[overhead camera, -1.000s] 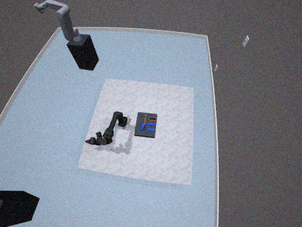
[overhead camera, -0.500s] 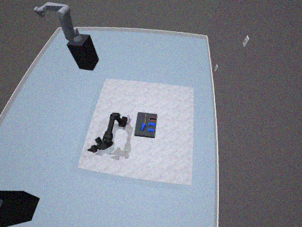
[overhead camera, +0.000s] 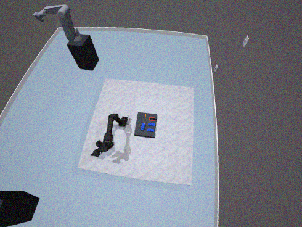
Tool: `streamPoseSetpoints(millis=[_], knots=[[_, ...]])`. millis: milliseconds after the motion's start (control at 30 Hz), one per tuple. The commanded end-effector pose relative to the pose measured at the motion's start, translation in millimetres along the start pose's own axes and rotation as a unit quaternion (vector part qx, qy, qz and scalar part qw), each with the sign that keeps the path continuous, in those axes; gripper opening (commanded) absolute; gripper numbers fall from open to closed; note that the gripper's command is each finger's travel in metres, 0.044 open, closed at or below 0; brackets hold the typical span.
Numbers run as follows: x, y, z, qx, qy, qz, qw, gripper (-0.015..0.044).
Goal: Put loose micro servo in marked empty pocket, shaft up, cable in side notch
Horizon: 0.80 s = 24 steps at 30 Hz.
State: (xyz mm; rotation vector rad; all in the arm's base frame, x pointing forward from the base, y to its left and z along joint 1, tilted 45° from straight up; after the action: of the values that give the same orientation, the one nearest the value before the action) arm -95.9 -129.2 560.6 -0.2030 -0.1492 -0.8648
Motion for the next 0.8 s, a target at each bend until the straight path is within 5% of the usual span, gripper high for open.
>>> streamPoseSetpoints(millis=[0,767], knots=[[19.2,-1.6,-10.9,0.011,0.032,0.033,0.999,0.0440],[99.0,14.7,-60.4,0.043,0.186,0.191,0.963,0.0440]])
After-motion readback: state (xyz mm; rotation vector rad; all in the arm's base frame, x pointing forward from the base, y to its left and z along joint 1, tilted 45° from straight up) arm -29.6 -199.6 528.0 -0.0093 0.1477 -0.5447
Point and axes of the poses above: the point midway between the two fingers, 35 mm back from their tips, its own y axis back along the fingers, its own z axis across the jaws, x = y × z, the point moved 1 cm from there along y, back along the fingers, and after that the axes turned 3 degrees about -y, right-handed, at the moved point
